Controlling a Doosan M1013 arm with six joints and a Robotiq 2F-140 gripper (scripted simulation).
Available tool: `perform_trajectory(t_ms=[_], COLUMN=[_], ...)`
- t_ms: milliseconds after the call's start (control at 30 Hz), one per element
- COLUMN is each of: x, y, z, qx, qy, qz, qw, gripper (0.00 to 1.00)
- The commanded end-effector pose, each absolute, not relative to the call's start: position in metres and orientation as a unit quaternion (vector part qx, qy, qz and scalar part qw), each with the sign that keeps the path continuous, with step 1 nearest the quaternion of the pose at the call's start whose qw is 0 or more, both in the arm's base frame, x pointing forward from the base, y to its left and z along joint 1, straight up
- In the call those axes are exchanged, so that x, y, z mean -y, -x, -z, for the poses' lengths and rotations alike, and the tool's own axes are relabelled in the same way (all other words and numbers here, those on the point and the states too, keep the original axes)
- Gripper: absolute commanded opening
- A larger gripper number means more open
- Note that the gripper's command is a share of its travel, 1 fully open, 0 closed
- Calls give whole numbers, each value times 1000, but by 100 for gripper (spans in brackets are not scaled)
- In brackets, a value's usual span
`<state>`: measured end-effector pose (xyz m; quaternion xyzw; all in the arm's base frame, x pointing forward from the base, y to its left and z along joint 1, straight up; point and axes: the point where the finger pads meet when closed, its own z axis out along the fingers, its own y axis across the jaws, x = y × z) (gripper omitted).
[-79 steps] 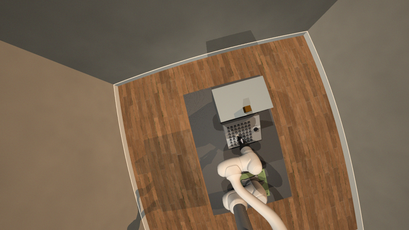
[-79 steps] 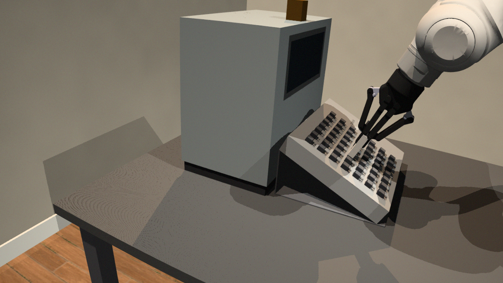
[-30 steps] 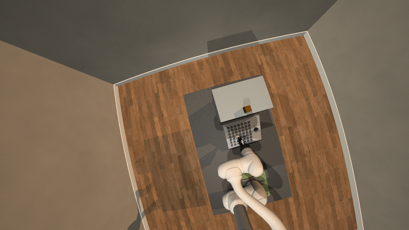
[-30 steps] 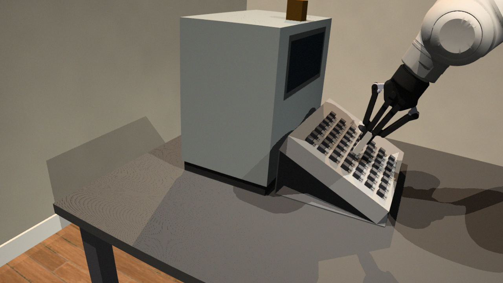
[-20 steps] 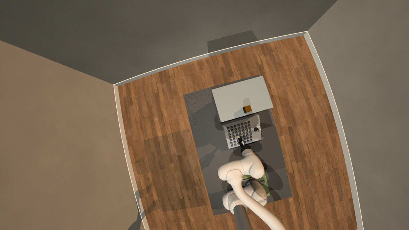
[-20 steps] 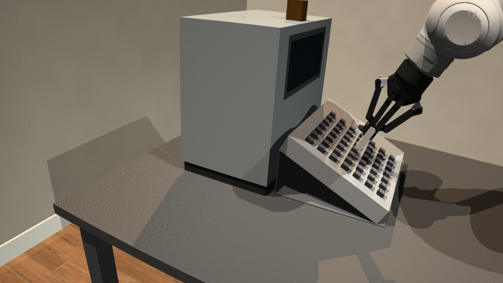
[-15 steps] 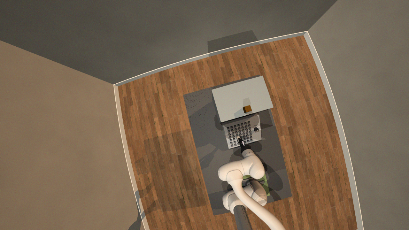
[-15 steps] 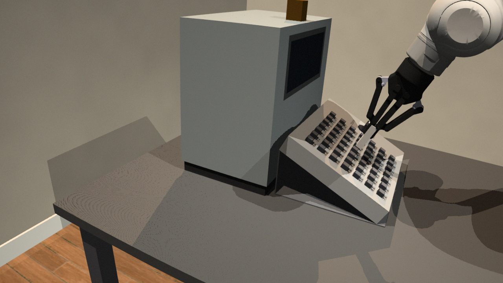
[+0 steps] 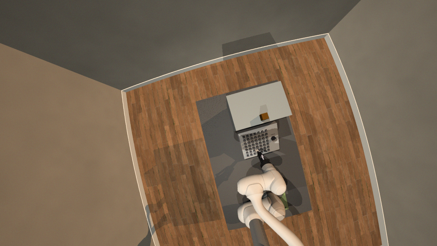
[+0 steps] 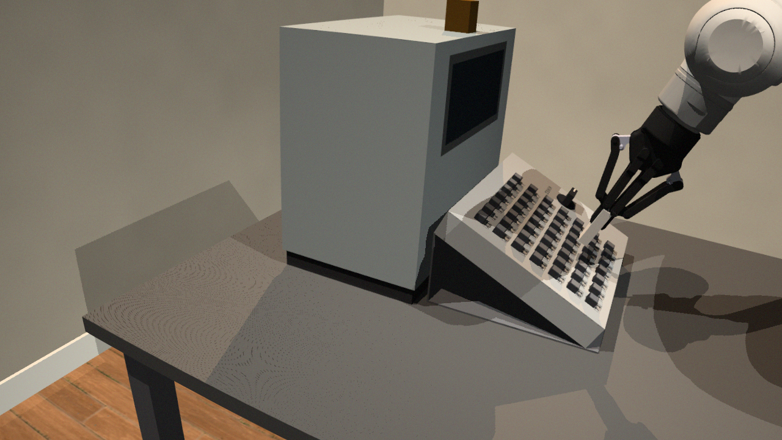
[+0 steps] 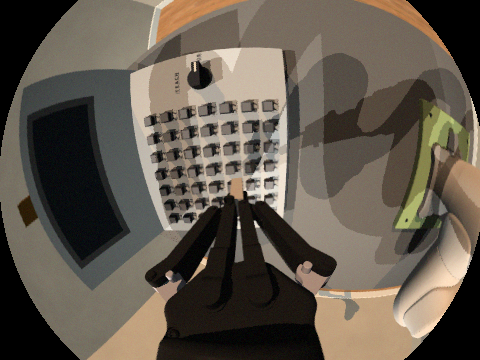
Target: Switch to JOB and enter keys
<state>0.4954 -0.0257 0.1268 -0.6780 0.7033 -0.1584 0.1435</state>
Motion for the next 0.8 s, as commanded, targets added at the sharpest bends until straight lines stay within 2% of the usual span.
perform_trajectory(t_ms=[0,767], x=[41,43], y=[-475,-480], z=[-122,-102], qx=[-716,-716], qy=[664,664], qz=[161,161], qw=[146,146], gripper=[0,0])
